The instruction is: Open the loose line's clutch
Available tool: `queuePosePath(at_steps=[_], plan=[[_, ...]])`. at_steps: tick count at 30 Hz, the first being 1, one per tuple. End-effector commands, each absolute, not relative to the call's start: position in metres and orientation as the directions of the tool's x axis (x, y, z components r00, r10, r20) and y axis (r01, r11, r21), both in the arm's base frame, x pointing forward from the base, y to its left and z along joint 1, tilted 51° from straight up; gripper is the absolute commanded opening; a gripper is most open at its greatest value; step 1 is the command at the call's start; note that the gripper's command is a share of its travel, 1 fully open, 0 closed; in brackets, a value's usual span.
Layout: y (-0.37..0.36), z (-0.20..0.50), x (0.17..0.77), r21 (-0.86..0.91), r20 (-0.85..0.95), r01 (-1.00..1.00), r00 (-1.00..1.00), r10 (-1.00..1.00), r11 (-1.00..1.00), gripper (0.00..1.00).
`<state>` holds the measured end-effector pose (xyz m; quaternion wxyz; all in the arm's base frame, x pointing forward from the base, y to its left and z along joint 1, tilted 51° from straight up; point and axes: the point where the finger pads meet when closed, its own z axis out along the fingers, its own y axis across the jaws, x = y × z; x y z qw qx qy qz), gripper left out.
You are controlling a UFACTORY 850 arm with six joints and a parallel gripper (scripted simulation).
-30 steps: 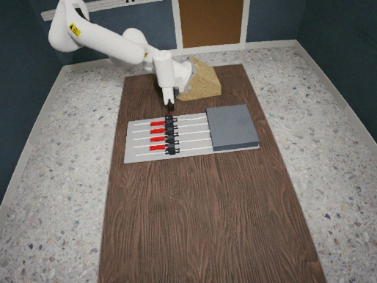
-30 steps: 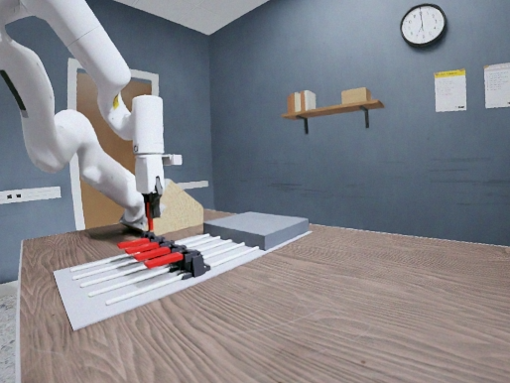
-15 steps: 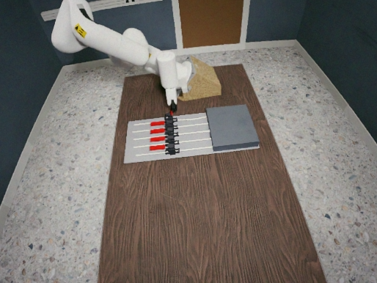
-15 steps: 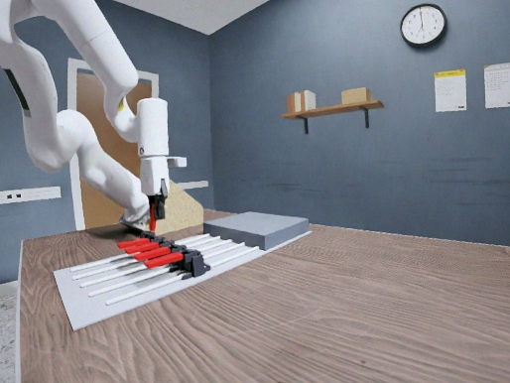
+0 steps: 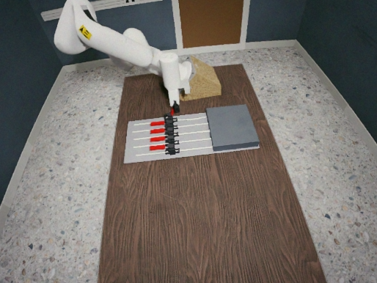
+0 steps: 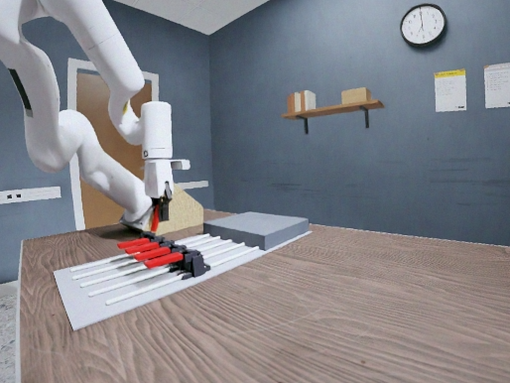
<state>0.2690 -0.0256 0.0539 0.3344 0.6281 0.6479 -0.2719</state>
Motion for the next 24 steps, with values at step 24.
queuePosePath(at_steps=[24], plan=[[-0.031, 0.024, 0.271, 0.068, -0.775, 0.996, 0.013, 0.632, 0.063, 0.0]])
